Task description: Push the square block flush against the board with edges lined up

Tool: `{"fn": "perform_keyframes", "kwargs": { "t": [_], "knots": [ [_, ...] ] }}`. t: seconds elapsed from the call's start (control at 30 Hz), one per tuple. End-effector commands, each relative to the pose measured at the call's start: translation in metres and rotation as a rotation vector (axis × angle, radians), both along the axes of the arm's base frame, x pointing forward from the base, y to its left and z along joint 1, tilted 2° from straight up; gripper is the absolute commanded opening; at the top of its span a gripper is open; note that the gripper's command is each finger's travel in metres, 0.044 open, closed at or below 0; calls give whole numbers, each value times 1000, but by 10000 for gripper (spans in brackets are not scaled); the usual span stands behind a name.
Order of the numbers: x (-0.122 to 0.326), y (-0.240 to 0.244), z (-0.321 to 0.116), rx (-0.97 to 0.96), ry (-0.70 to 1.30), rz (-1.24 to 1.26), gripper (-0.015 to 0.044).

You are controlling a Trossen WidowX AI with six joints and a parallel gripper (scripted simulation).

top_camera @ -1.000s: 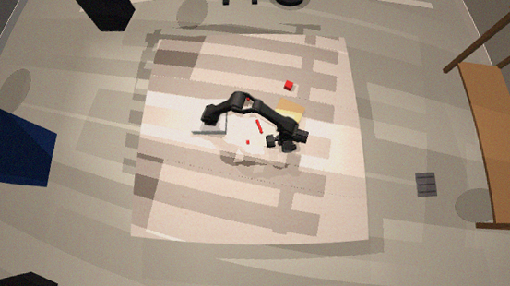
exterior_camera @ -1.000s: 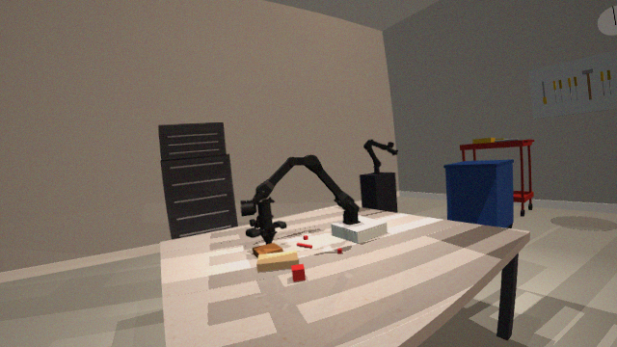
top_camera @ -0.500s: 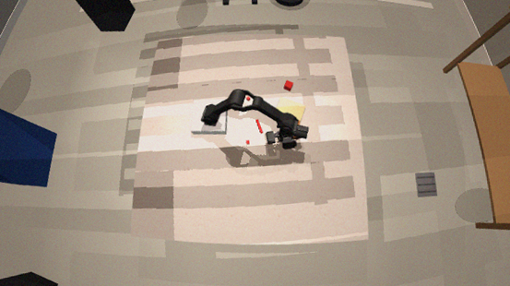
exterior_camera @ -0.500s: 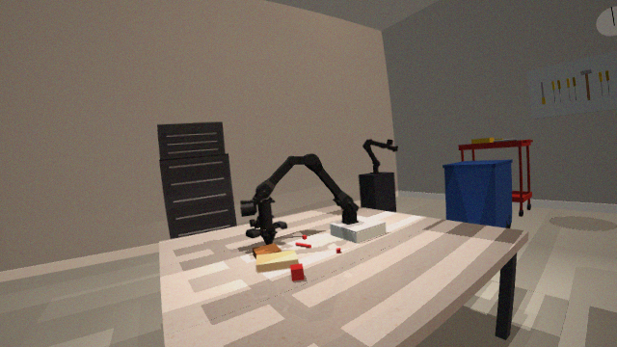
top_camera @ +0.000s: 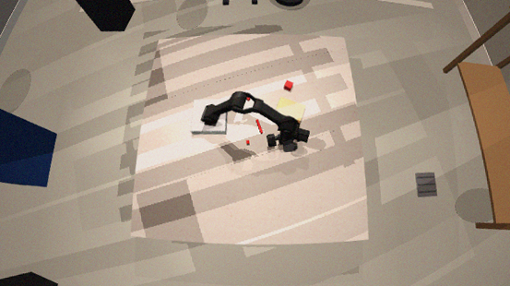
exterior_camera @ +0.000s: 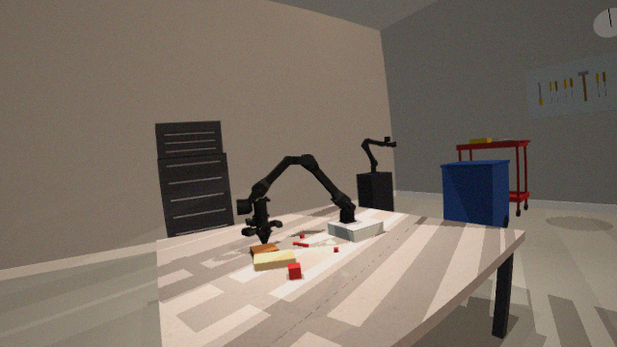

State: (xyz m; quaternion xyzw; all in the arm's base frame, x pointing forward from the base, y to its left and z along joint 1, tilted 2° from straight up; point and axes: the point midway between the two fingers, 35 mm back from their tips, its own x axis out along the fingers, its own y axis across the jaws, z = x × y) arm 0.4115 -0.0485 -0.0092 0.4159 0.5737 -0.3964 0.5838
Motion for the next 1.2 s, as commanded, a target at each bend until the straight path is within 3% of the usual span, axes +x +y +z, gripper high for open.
{"fn": "perform_keyframes", "kwargs": {
  "t": [0.0, 0.57, 0.73, 1.0, 1.17],
  "knots": [
    [2, -6, -2, 5, 6, 2, 0],
    [9, -33, -2, 3, 5, 2, 0],
    [8, -29, 50, 3, 5, 2, 0],
    [7, -29, 53, 4, 5, -3, 0],
    [-10, -7, 52, 9, 9, -147, 0]
  ]
}}
